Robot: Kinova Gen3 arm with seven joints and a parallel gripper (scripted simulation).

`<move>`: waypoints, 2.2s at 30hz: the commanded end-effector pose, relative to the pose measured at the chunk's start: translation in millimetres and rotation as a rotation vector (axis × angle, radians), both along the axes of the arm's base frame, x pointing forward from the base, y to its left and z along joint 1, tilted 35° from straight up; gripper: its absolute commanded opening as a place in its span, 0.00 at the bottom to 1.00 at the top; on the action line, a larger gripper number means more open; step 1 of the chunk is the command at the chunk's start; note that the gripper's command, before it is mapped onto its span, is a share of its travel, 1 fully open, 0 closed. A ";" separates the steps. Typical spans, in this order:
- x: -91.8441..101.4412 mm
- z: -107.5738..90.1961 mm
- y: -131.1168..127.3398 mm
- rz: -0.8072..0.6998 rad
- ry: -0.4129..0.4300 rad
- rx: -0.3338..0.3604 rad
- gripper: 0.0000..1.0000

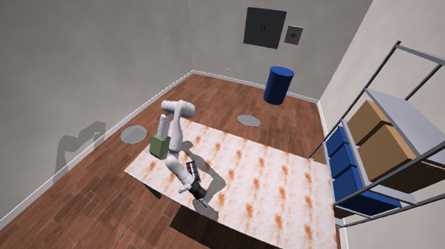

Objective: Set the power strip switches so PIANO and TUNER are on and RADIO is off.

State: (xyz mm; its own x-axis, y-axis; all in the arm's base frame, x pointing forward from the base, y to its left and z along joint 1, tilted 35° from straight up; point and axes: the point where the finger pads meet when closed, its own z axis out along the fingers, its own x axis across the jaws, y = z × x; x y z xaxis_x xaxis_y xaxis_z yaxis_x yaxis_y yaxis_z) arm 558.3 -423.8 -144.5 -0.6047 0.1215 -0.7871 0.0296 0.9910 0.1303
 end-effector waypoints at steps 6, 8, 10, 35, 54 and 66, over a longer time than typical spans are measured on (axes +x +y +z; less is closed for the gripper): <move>-0.2 1.6 -1.2 0.003 -0.001 -0.003 0.00; -0.5 1.6 -1.0 0.005 -0.001 -0.004 0.00; -0.9 1.7 -0.7 0.009 -0.001 -0.006 0.00; -66.6 11.7 47.5 0.527 0.024 -0.161 0.00; -185.9 32.8 135.5 1.510 0.064 -0.465 0.00; -240.0 42.0 175.9 1.953 0.083 -0.602 0.00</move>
